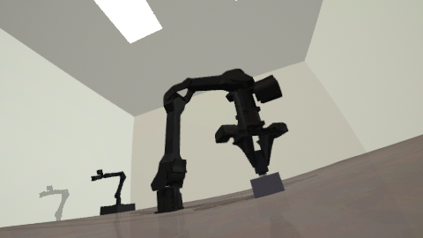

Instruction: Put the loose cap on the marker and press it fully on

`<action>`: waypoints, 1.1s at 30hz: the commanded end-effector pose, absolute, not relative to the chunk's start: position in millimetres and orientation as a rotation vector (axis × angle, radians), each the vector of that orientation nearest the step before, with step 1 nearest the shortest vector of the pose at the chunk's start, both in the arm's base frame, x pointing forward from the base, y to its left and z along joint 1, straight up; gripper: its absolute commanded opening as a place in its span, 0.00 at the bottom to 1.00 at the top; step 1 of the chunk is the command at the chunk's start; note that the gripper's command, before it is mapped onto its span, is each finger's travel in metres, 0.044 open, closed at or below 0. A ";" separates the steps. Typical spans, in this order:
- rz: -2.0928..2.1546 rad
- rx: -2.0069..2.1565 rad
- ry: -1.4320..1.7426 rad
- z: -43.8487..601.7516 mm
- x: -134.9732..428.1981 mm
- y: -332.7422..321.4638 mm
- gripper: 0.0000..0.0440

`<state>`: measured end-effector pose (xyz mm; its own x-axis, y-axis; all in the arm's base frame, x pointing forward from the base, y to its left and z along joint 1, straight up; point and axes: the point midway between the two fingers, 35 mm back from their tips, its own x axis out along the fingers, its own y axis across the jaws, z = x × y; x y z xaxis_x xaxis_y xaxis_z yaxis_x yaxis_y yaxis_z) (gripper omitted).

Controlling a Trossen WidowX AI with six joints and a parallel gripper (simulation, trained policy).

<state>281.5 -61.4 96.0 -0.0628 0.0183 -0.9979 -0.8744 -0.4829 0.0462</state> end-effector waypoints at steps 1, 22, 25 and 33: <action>1.671 -1.489 0.994 80.2 273.8 -69.0 0.34; 1.681 -1.542 0.913 90.0 262.6 -59.9 1.00; 1.653 -1.569 0.903 97.4 265.0 -60.4 1.00; 1.608 -1.632 0.877 126.7 268.8 -61.8 1.00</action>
